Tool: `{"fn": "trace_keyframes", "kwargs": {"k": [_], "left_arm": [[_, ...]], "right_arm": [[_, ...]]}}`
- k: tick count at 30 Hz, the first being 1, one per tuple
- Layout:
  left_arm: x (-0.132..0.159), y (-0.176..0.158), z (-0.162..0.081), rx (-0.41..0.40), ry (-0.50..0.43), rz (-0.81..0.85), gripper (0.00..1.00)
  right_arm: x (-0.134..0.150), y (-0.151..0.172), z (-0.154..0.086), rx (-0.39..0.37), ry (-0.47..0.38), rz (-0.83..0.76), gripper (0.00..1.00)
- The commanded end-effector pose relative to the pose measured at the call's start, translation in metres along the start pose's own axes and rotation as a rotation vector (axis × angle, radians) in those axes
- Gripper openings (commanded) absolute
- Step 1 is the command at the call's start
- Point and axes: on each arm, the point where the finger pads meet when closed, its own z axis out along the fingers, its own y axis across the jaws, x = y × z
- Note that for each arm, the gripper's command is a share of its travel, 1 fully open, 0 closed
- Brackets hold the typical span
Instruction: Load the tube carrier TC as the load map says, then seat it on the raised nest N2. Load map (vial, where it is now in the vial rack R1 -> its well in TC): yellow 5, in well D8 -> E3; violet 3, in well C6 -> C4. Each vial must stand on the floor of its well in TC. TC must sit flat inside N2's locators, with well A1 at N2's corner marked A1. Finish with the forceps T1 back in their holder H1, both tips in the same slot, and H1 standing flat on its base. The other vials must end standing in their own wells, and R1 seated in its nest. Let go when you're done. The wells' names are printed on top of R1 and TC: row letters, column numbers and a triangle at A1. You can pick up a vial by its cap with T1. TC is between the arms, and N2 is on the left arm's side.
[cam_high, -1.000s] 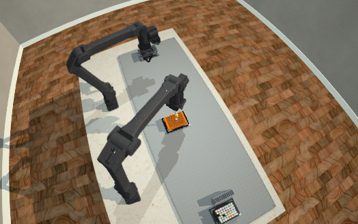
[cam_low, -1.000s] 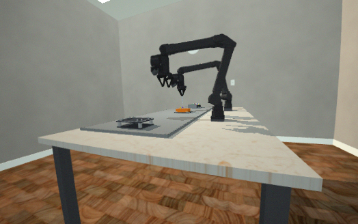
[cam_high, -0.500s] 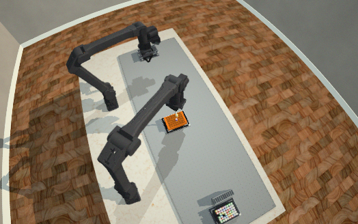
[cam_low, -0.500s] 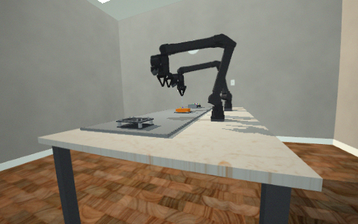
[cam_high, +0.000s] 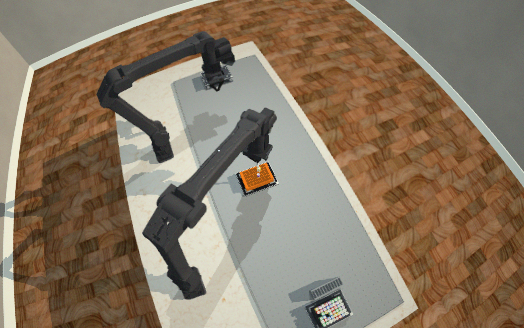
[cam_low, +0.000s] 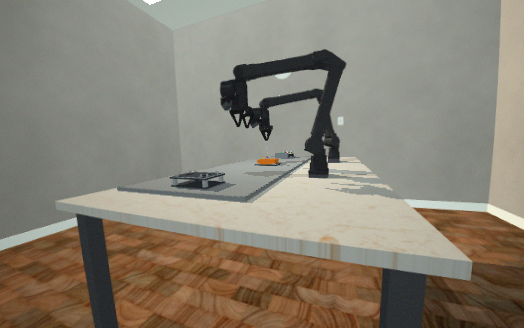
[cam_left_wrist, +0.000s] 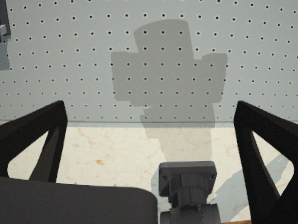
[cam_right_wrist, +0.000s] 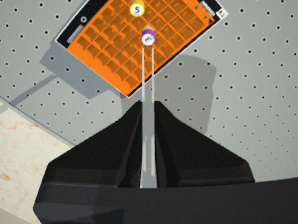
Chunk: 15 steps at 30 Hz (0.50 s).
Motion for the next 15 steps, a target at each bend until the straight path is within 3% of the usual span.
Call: {"fn": "trace_keyframes", "kwargs": {"k": [1,15], "left_arm": [[-0.0089,0.0019,-0.014,-0.01,-0.036,0.001,1.0],[-0.0089,0.0019,-0.014,-0.01,-0.036,0.001,1.0]], "right_arm": [[0.0007,-0.0066,-0.0244,0.002,-0.043,0.001,0.07],[0.0033,-0.0063,-0.021,0.001,-0.035,0.001,0.07]]}}
